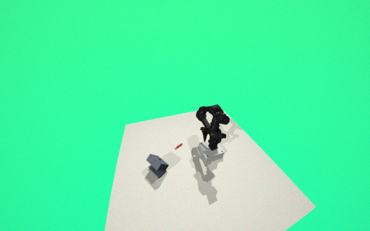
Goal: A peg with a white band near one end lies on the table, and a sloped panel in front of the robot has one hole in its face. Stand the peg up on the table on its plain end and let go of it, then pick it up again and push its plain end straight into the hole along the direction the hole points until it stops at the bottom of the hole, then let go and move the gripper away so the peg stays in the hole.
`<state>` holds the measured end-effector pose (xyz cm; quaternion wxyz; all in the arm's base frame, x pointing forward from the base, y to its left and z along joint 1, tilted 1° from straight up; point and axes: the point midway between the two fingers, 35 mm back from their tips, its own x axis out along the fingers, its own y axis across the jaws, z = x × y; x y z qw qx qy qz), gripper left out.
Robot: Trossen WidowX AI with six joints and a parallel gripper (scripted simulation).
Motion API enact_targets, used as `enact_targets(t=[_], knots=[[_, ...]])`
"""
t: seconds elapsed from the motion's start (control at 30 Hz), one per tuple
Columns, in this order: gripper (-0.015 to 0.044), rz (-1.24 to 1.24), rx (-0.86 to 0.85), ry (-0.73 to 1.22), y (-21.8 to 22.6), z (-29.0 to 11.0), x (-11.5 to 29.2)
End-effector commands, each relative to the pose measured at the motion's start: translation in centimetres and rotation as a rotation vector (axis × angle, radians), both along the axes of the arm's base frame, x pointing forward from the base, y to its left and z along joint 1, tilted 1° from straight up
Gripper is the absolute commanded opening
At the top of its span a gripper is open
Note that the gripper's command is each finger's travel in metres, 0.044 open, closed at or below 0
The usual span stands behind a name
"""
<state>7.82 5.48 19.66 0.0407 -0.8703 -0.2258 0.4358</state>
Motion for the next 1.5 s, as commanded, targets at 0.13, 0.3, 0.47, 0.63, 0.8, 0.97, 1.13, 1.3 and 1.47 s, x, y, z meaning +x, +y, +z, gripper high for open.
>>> enact_targets(t=[0.13,0.3,0.47,0.63,0.8,0.97,1.13,1.3,1.47], knots=[[0.0440,-0.111,0.014,0.020,0.4,0.0,0.4],[0.0440,-0.251,0.025,0.069,0.9,0.3,0.9],[0.0440,-0.396,0.039,0.118,1.4,0.5,1.5],[0.0440,-0.543,0.058,0.166,1.9,0.6,2.4],[0.0440,-0.688,0.081,0.212,2.3,0.7,3.5],[0.0440,-0.835,0.107,0.256,2.5,0.6,4.7],[0.0440,-0.983,0.140,0.298,2.6,0.4,6.3],[0.0440,-1.133,0.177,0.339,2.4,0.0,8.0],[0.0440,-1.272,0.211,0.371,1.9,-0.4,9.6]])
